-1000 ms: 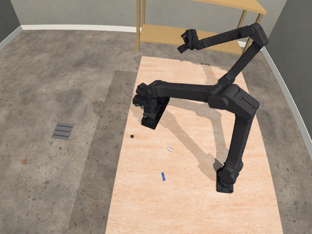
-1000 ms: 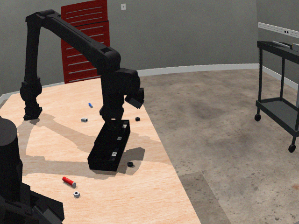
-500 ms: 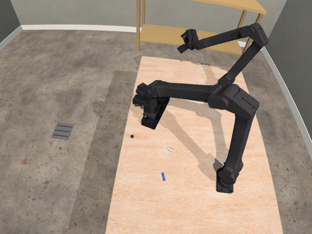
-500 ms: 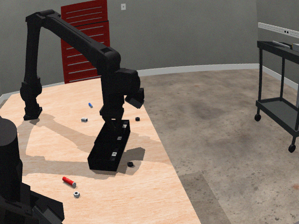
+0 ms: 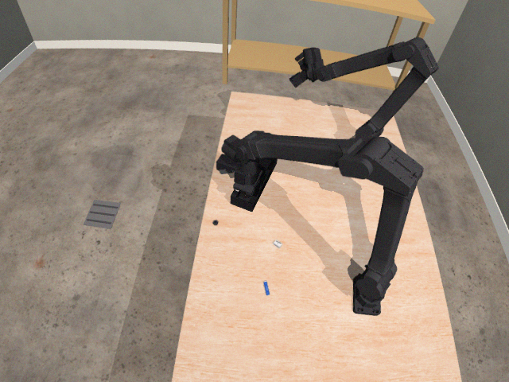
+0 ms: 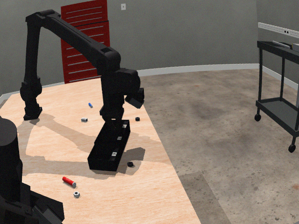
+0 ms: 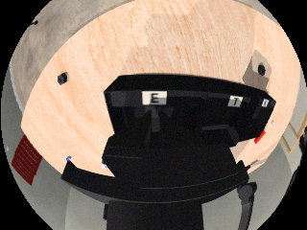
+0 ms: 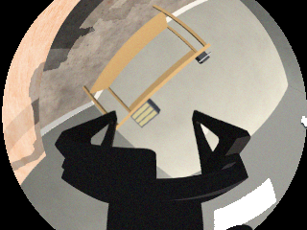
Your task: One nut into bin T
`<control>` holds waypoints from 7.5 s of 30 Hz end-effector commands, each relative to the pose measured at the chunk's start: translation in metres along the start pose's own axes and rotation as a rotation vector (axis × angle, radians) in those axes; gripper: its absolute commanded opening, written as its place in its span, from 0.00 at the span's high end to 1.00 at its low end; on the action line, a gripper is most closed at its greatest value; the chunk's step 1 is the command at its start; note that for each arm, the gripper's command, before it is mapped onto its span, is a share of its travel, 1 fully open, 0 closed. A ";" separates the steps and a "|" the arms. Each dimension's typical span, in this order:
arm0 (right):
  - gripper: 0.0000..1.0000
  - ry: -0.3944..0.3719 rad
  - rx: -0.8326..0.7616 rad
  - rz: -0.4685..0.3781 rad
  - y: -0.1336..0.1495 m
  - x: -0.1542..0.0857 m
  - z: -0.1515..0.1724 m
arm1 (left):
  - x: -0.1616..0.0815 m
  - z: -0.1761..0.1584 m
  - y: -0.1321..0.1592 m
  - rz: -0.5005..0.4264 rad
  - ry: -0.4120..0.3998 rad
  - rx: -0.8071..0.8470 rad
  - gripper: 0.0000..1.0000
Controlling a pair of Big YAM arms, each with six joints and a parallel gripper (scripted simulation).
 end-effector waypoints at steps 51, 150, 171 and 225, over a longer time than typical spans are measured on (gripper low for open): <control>0.00 -0.007 0.011 0.012 0.007 0.003 0.001 | -0.050 -0.014 -0.017 -0.027 0.021 0.014 0.91; 0.00 -0.007 0.011 0.012 0.007 0.003 0.001 | -0.209 0.000 0.002 -0.027 0.021 0.013 0.91; 0.00 -0.007 0.011 0.012 0.007 0.003 0.001 | -0.135 -0.110 -0.031 -0.039 0.033 0.115 0.70; 0.00 -0.007 0.011 0.012 0.007 0.003 0.001 | -0.082 -0.184 -0.036 -0.029 0.030 0.121 0.70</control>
Point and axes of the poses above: on each arm, the point where the finger pads meet when closed, its own x axis out along the fingers, its own z axis across the jaws, y = z × x, the point moved 5 cm from there along -x, back along the fingers, and after that the axes turned 15 degrees about -x, right-handed, at the moved point
